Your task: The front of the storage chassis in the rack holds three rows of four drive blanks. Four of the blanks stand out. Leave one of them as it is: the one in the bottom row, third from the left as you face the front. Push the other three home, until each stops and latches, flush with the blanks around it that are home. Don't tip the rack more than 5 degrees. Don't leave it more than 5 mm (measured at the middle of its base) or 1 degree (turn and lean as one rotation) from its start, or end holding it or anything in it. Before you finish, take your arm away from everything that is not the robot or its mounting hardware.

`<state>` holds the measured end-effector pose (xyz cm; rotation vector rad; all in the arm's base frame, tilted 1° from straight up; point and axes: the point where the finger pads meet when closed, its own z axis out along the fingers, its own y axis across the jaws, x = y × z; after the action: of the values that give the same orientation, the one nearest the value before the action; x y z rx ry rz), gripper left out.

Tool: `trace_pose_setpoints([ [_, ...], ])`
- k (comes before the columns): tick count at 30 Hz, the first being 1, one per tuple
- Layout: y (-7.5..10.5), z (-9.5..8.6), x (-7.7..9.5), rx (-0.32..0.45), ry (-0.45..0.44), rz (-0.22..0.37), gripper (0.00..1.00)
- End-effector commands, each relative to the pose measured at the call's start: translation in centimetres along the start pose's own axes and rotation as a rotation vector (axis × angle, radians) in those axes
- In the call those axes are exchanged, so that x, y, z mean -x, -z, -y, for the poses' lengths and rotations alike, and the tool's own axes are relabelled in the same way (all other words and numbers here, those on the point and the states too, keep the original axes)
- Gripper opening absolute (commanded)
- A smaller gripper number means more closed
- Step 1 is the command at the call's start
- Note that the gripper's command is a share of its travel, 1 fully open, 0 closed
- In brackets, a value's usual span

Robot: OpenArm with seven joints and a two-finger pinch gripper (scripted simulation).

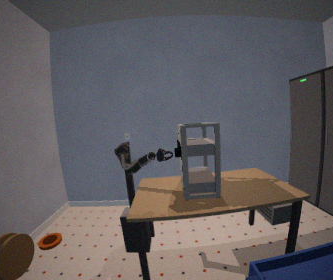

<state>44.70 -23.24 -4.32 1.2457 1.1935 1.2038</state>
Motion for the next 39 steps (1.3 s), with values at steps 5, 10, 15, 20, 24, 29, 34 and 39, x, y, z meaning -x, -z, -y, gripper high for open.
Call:
trace_pose_setpoints([
  [5, -0.74, -0.06, -0.13, 0.006, 0.007, -0.006, 0.00],
  [10, -0.73, -0.11, -0.18, 0.007, 0.008, -0.007, 0.00],
  [15, -0.73, -0.11, -0.18, 0.007, 0.008, -0.007, 0.00],
  [20, -0.73, -0.11, -0.18, 0.007, 0.008, -0.007, 0.00],
  [24, -0.74, -0.29, -0.28, 0.008, 0.008, -0.008, 0.00],
  [29, -0.78, -0.55, -0.40, 0.009, 0.008, -0.008, 0.00],
  [34, -0.78, -0.55, -0.40, 0.008, 0.008, -0.008, 0.00],
  [39, -0.78, -0.55, -0.40, 0.008, 0.008, -0.008, 0.00],
])
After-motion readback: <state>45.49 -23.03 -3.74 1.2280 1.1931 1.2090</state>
